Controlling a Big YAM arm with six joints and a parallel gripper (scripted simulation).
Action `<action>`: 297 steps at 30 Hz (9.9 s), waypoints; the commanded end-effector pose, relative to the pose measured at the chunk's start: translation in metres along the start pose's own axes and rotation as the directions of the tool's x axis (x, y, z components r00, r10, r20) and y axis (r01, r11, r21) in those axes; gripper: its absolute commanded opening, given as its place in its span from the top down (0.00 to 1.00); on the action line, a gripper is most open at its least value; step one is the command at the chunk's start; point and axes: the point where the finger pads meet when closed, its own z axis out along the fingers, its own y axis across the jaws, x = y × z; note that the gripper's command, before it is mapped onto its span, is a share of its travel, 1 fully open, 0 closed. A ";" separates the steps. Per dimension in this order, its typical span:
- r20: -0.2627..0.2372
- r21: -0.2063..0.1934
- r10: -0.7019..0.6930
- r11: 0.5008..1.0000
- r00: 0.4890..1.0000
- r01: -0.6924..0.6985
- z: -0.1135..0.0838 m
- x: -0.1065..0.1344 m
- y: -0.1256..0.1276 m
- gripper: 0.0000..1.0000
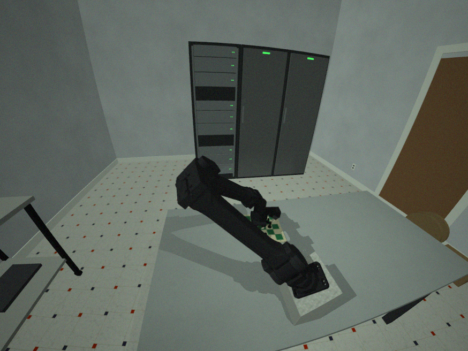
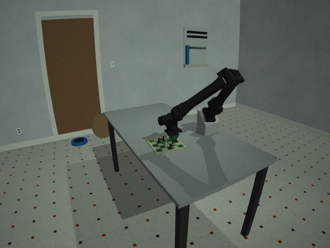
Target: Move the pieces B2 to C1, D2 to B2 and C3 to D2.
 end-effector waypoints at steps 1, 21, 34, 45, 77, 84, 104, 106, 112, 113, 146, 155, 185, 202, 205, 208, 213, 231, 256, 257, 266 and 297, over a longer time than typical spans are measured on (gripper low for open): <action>-0.001 -0.010 -0.013 1.000 1.000 0.013 0.001 0.005 0.003 1.00; -0.001 -0.010 -0.016 1.000 1.000 0.016 0.001 0.005 0.002 1.00; -0.001 -0.014 -0.046 0.999 0.999 0.046 0.000 0.006 0.003 1.00; -0.001 -0.014 -0.045 0.999 0.999 0.045 0.000 0.006 0.003 1.00; 0.001 0.002 -0.010 1.000 1.000 0.010 0.008 0.001 0.000 1.00; 0.001 0.003 -0.010 1.000 1.000 0.010 0.008 0.001 0.000 1.00; 0.001 0.003 -0.010 1.000 1.000 0.010 0.008 0.001 0.000 1.00; 0.001 0.003 -0.010 1.000 1.000 0.010 0.008 0.001 0.000 1.00; 0.001 0.003 -0.010 1.000 1.000 0.010 0.008 0.001 0.000 1.00; 0.001 0.003 -0.010 1.000 1.000 0.010 0.008 0.001 0.000 1.00; -0.003 -0.043 -0.028 0.999 1.000 0.028 -0.019 0.004 0.016 0.68; 0.000 -0.049 -0.034 0.998 0.999 0.034 -0.053 0.005 0.018 0.68; 0.002 -0.017 -0.010 1.000 1.000 0.010 -0.095 -0.003 0.006 0.00; 0.003 -0.023 -0.042 0.999 0.999 0.042 -0.097 -0.004 0.011 0.00; 0.006 -0.032 -0.106 0.994 0.994 0.107 -0.100 -0.003 0.018 0.00; 0.009 -0.032 -0.196 0.980 0.980 0.197 -0.101 -0.004 0.019 0.00; 0.015 -0.031 -0.418 0.908 0.908 0.418 -0.103 -0.007 0.022 0.00; 0.047 -0.003 -0.954 0.297 0.297 0.955 -0.115 -0.024 0.039 0.00; 0.034 0.056 -0.685 -0.726 -0.728 0.686 -0.125 -0.042 0.052 0.00; 0.031 0.057 -0.650 -0.757 -0.759 0.651 -0.125 -0.042 0.052 0.00; 0.012 0.037 -0.282 -0.958 -0.959 0.283 -0.126 -0.042 0.053 0.61; 0.010 0.018 -0.274 -0.962 -0.962 0.274 -0.120 -0.043 0.043 0.61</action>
